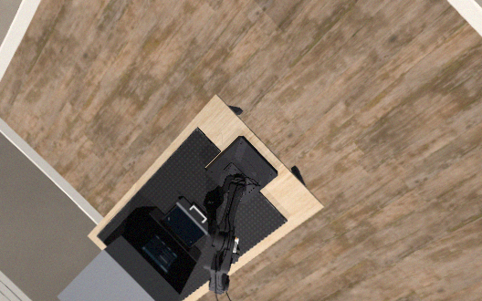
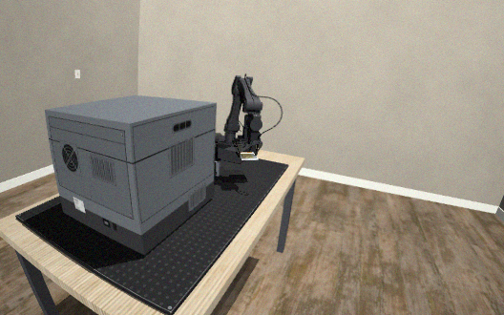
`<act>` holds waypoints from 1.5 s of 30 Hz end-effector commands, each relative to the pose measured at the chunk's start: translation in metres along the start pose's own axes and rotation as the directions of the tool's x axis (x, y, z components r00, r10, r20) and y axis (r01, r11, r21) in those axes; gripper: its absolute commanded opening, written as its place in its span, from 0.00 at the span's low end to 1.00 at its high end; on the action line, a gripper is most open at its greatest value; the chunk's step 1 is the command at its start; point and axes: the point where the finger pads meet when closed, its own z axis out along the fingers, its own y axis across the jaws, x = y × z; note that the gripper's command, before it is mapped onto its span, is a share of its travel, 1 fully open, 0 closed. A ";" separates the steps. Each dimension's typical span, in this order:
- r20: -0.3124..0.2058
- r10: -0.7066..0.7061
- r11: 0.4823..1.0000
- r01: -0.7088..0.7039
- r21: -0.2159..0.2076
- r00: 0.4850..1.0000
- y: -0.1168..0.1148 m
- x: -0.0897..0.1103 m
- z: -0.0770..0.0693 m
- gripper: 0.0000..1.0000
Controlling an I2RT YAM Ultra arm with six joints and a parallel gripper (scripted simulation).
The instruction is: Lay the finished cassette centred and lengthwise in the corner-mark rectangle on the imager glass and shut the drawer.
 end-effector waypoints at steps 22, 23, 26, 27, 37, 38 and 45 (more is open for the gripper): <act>0.036 -0.294 0.956 0.294 0.015 0.955 -0.048 0.011 -0.009 0.00; 0.036 -0.326 0.945 0.325 0.015 0.945 -0.053 0.013 -0.009 0.00; 0.037 -0.419 0.908 0.418 0.015 0.907 -0.066 0.018 -0.009 0.00; 0.037 -0.449 0.894 0.448 0.016 0.893 -0.071 0.019 -0.009 0.00; 0.031 -0.668 0.744 0.668 0.026 0.743 -0.108 0.032 -0.008 0.00; 0.029 -0.693 0.721 0.692 0.027 0.721 -0.113 0.034 -0.008 0.00; 0.024 -0.812 0.584 0.811 0.040 0.583 -0.148 0.041 -0.008 0.00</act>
